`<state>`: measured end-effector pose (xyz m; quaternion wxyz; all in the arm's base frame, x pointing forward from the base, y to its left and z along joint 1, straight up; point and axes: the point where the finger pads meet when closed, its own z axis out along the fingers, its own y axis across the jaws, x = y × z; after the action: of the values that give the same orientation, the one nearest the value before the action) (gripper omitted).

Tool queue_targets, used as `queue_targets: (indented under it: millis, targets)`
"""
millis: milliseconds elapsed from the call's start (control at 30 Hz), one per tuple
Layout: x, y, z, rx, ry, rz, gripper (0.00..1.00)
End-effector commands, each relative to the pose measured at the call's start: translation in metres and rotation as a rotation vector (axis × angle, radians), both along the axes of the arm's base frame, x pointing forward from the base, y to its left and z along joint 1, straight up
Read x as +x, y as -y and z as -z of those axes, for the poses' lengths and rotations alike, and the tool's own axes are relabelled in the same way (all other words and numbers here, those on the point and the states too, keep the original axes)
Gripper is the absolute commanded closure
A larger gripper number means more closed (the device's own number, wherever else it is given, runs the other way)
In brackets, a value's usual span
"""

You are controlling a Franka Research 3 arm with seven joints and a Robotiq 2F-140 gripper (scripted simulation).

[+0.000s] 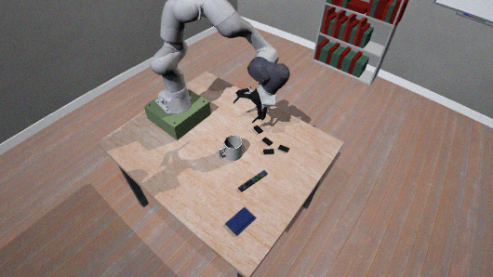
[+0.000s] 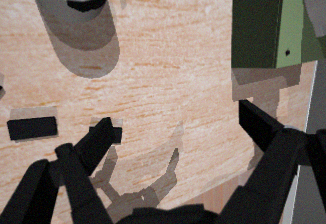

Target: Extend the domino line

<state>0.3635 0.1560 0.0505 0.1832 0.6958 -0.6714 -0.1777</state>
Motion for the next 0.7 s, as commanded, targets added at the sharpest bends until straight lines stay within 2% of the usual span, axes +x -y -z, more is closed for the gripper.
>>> queue_targets:
  millis: [0, 100, 133, 300, 333, 467, 500, 667]
  targets:
    - [0.029, -0.018, 0.01, -0.045, 0.2, 0.162, 0.0]
    - [0.029, -0.018, 0.01, -0.045, 0.2, 0.162, 0.0]
    - [0.039, -0.029, 0.01, -0.049, 0.287, 0.216, 0.0]
    - [0.039, -0.029, 0.01, -0.049, 0.287, 0.216, 0.0]
    - [0.046, -0.038, 0.009, -0.052, 0.363, 0.264, 0.0]
    - [0.046, -0.038, 0.009, -0.052, 0.363, 0.264, 0.0]
    - [0.053, -0.045, 0.009, -0.057, 0.425, 0.302, 0.0]
    - [0.053, -0.045, 0.009, -0.057, 0.425, 0.302, 0.0]
